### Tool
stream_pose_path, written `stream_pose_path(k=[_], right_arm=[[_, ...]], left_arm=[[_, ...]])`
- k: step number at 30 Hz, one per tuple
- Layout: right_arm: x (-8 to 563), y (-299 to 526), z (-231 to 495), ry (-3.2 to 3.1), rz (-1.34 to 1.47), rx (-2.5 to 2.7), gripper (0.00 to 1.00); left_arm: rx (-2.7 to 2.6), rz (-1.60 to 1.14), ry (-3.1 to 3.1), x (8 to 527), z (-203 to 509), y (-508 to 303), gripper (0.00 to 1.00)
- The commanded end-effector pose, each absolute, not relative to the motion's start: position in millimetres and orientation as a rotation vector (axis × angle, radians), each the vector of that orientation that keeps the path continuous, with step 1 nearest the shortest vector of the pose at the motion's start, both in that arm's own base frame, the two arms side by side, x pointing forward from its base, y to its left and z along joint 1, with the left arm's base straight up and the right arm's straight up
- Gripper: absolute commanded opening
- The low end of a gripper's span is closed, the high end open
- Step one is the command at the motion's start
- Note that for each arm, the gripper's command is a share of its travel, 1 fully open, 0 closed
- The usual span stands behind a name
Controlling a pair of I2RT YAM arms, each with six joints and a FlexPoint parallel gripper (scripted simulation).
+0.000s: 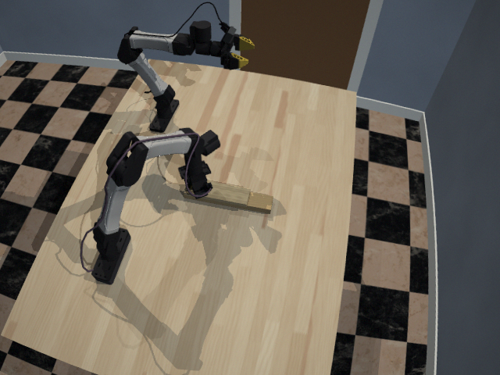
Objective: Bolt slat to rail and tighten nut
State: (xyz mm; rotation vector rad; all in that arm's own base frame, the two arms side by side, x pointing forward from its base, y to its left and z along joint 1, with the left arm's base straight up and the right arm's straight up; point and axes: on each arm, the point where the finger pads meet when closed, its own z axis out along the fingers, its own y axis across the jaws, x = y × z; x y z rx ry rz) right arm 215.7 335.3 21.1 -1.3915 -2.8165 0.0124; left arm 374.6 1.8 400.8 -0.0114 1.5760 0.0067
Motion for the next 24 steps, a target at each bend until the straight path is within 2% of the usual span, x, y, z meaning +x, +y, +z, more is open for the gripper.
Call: stream_pose_path(k=[1,14,16,24], right_arm=[[216.7,338.0,19.6,-2.803,0.026,-1.401,0.14],[217.4,338.7,25.1,-2.814,-0.007,-1.396,0.14],[216.9,338.0,25.6,-2.819,-0.012,-1.393,0.36],[216.9,338.0,25.6,-2.819,-0.012,-1.393,0.36]], left_arm=[[-0.008,0.006,1.556,372.8,408.3,1.0,1.0],[-0.008,0.006,1.556,372.8,408.3,1.0,1.0],[-0.008,0.006,1.556,372.8,408.3,1.0,1.0],[-0.008,0.006,1.556,372.8,408.3,1.0,1.0]])
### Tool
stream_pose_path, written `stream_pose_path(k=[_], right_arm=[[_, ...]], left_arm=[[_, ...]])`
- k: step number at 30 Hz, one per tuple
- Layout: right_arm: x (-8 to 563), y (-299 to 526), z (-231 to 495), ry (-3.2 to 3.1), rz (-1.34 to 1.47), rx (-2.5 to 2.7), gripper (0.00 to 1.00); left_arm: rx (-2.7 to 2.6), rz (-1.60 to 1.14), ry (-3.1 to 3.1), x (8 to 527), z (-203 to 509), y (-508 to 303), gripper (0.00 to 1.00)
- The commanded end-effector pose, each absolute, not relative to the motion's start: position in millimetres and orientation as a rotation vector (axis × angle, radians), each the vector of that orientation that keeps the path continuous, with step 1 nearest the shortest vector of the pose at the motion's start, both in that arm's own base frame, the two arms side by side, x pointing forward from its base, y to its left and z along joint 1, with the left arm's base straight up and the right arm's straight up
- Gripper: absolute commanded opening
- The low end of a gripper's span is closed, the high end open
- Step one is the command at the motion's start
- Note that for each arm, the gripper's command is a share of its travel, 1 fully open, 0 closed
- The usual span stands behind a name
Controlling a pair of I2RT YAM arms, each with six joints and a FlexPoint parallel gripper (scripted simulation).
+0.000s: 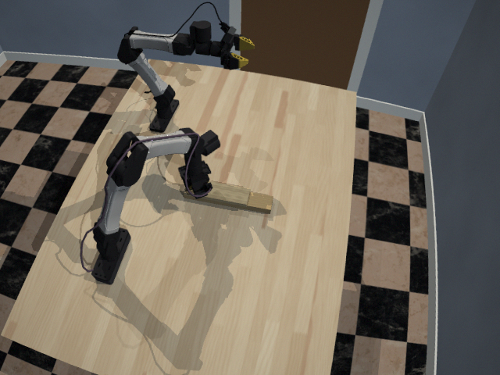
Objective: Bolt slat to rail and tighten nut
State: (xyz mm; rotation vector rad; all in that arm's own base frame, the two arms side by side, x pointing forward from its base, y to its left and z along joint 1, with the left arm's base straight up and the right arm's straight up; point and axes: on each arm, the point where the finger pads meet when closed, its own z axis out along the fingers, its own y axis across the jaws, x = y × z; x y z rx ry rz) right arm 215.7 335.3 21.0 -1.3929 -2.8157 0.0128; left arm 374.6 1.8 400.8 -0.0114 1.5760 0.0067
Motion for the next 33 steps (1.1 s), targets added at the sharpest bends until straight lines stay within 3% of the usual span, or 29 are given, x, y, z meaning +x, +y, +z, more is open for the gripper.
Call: stream_pose_path(k=[1,10,18,20,33], right_arm=[[217,338,26,-2.819,-0.012,-1.393,0.36],[217,338,26,-2.861,-0.014,-1.305,0.36],[216,338,37,-3.121,-0.031,-0.41,0.36],[216,338,37,-3.121,-0.031,-0.41,0.36],[218,340,41,-3.031,-0.031,0.891,0.36]], left_arm=[[-0.008,0.006,1.556,373,408,1,1.0],[-0.008,0.006,1.556,373,408,1,1.0],[-0.008,0.006,1.556,373,408,1,1.0],[-0.008,0.006,1.556,373,408,1,1.0],[-0.008,0.006,1.556,373,408,1,1.0]])
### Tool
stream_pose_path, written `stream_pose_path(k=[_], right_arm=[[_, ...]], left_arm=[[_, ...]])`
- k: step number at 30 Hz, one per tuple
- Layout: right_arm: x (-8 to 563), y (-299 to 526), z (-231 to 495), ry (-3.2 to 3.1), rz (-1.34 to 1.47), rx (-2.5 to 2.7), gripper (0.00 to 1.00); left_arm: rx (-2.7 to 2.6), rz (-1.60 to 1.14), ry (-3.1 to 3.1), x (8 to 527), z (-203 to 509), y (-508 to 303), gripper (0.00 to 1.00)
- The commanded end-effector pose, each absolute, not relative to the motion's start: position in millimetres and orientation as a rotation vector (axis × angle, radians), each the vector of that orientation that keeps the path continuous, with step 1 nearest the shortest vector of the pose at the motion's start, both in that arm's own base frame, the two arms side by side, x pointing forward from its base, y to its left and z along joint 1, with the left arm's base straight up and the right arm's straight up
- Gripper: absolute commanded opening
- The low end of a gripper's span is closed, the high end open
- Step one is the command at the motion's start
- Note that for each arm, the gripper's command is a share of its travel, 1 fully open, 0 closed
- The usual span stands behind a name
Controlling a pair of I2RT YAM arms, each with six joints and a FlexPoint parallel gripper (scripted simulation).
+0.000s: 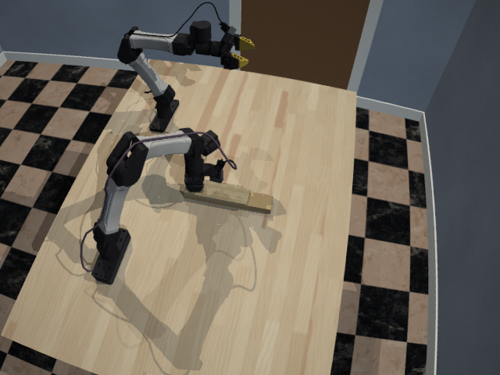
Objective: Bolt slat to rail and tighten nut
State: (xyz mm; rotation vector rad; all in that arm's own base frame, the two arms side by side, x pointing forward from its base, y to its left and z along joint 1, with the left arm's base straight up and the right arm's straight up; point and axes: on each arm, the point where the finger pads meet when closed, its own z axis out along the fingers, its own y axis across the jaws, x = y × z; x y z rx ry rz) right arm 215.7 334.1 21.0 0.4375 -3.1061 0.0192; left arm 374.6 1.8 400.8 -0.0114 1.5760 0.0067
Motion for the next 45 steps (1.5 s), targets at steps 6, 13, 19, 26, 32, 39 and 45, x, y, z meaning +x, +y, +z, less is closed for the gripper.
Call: stream_pose_path(k=[6,13,19,26,32,39,45], right_arm=[[218.2,339.6,42.0,-2.857,-0.029,1.357,0.36],[218.2,339.2,42.8,-2.529,-0.019,1.905,0.36],[218.3,338.9,43.4,-2.163,-0.013,2.314,0.36],[218.2,338.7,44.1,-1.694,-0.005,2.678,0.36],[218.0,338.3,41.9,-1.396,-0.009,2.845,0.36],[218.0,338.3,41.9,-1.396,-0.009,2.845,0.36],[217.5,338.6,41.9,-1.393,-0.007,2.847,0.36]], left_arm=[[-0.008,0.006,1.556,372.8,408.3,1.0,1.0],[-0.008,0.006,1.556,372.8,408.3,1.0,1.0],[-0.008,0.006,1.556,372.8,408.3,1.0,1.0],[-0.008,0.006,1.556,372.8,408.3,1.0,1.0],[-0.008,0.006,1.556,372.8,408.3,1.0,1.0],[-0.008,0.006,1.556,372.8,408.3,1.0,1.0],[-0.008,0.006,1.556,372.8,408.3,1.0,1.0]])
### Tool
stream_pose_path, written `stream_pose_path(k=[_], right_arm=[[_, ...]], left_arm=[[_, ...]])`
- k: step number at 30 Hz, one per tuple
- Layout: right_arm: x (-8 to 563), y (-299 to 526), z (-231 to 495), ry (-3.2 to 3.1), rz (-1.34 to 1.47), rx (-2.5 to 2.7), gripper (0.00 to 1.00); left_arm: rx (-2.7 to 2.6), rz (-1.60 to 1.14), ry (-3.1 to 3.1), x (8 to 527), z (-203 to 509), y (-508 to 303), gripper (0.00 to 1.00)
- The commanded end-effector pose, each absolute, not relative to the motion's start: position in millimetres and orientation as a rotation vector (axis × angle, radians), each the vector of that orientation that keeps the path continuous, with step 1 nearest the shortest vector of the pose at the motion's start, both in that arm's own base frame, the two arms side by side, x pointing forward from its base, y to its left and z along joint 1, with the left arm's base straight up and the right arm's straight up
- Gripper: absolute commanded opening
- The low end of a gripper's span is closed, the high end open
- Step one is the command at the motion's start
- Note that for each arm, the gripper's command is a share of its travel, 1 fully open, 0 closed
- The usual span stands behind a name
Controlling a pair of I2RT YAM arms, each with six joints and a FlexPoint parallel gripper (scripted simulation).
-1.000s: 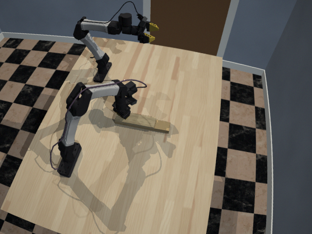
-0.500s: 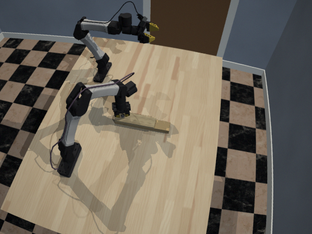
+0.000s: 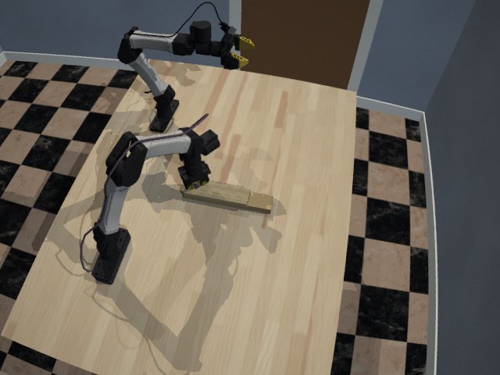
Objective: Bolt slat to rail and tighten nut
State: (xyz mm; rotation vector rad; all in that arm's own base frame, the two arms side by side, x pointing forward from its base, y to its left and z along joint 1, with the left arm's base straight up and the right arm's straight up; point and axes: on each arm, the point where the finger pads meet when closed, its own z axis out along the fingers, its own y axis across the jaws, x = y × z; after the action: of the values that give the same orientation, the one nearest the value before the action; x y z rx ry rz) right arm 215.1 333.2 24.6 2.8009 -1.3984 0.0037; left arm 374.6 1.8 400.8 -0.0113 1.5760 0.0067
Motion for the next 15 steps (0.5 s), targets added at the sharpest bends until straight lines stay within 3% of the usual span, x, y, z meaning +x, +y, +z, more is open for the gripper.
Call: stream_pose_path(k=[1,15], right_arm=[[218,339,42,-1.393,-0.006,2.846,0.36],[216,336,32,-1.391,0.001,2.826,0.36]], left_arm=[[-0.008,0.006,1.556,373,408,1,1.0],[-0.008,0.006,1.556,373,408,1,1.0]])
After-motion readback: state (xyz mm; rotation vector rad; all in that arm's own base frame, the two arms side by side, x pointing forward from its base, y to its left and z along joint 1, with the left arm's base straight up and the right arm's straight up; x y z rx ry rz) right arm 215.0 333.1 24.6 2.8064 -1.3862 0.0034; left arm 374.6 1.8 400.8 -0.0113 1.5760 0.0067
